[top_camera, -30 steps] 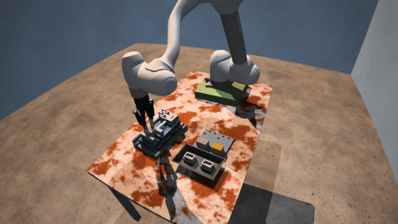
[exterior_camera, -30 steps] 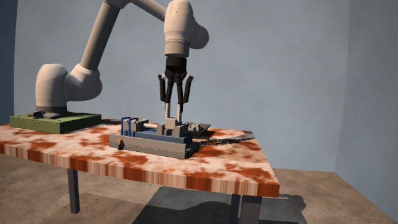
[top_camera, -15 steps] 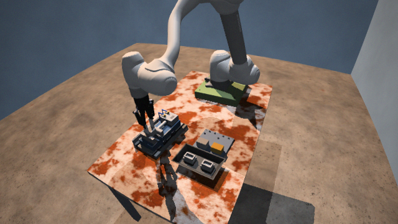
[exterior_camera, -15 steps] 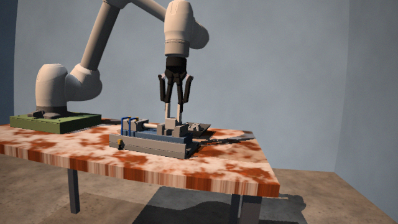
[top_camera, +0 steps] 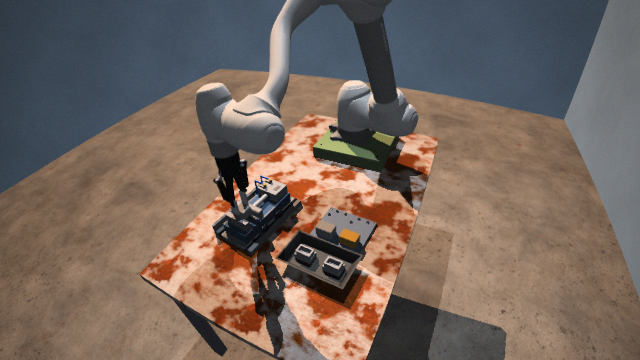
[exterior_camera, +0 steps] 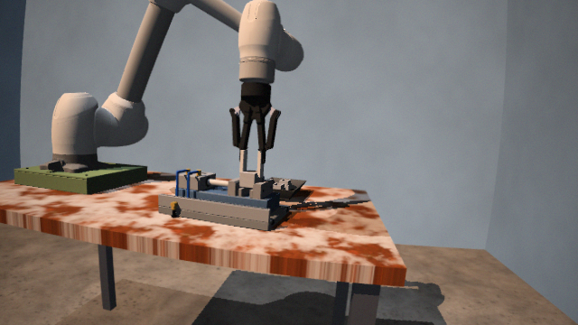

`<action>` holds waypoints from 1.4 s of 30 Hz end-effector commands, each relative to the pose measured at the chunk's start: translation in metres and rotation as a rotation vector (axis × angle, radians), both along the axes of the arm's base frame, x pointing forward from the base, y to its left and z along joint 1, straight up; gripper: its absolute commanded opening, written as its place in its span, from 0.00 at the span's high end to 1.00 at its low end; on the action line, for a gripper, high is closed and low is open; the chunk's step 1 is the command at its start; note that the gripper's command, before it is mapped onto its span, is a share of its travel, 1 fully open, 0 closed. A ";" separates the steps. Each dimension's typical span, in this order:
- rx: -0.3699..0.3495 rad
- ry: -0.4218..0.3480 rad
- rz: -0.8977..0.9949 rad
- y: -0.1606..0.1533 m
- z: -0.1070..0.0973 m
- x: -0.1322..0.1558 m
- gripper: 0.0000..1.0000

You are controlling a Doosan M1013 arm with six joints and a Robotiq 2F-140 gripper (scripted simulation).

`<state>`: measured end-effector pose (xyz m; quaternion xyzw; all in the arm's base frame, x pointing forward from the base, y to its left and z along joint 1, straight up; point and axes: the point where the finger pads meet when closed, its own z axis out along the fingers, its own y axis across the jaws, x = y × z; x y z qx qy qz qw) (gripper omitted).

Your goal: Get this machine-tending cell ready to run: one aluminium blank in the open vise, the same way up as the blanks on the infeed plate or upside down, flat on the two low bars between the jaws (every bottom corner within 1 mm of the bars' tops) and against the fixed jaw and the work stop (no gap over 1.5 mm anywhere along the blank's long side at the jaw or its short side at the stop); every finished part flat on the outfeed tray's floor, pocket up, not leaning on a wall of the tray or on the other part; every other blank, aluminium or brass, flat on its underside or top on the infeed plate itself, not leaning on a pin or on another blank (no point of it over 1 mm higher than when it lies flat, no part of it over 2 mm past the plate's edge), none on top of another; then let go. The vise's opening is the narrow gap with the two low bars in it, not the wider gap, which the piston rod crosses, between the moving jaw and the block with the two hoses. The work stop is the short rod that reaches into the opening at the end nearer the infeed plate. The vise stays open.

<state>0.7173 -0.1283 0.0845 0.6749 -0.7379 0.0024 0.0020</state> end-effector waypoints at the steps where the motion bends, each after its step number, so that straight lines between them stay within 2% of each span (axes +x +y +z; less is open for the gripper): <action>1: 0.000 0.003 -0.001 -0.002 -0.004 -0.001 1.00; 42: 0.000 0.003 -0.001 0.002 -0.004 0.001 1.00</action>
